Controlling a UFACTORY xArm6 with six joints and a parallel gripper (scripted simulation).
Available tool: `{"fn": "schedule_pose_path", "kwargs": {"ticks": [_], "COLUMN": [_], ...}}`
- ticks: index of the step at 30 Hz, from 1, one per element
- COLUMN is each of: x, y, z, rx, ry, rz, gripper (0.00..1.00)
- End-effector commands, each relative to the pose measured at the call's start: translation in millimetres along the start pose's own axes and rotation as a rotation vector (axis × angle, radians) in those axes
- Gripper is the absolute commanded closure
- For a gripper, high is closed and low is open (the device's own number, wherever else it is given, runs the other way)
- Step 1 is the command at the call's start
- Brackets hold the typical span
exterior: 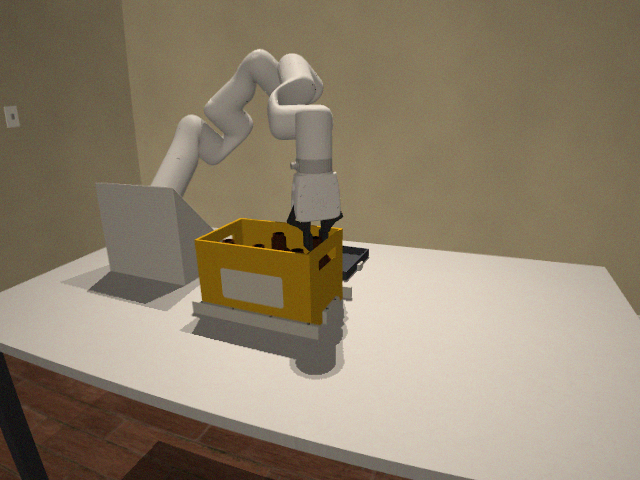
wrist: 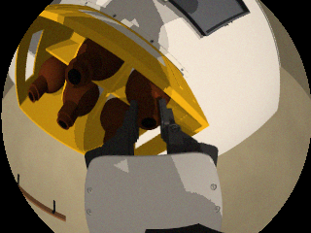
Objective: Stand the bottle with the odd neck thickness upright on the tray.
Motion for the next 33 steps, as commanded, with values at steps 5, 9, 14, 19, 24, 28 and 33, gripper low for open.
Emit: {"fn": "schedule_pose_path", "kwargs": {"ticks": [5,9,14,19,24,28,33], "x": [-1,-1,0,0,0,1,1], "y": [1,1,1,0,0,0,0], "z": [-3,-5,-7,-12,-18,-22,-26], "rx": [-0.002,-0.002,-0.002,-0.002,-0.002,-0.002,-0.002], "ry": [-0.004,-0.004,-0.004,-0.004,-0.004,-0.004,-0.004], "rz": [-0.001,-0.001,-0.001,-0.001,-0.001,-0.001,-0.001], "gripper": [1.00,1.00,1.00,1.00,1.00,1.00,1.00]}}
Point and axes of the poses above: the point where the finger pads meet when closed, its own z axis out along the fingers, its own y axis across the jaws, x = y × z, the point moved 5 cm from there along -z, back along the fingers, and after that the axes turned 1 degree about z, right-handed, at the moved point
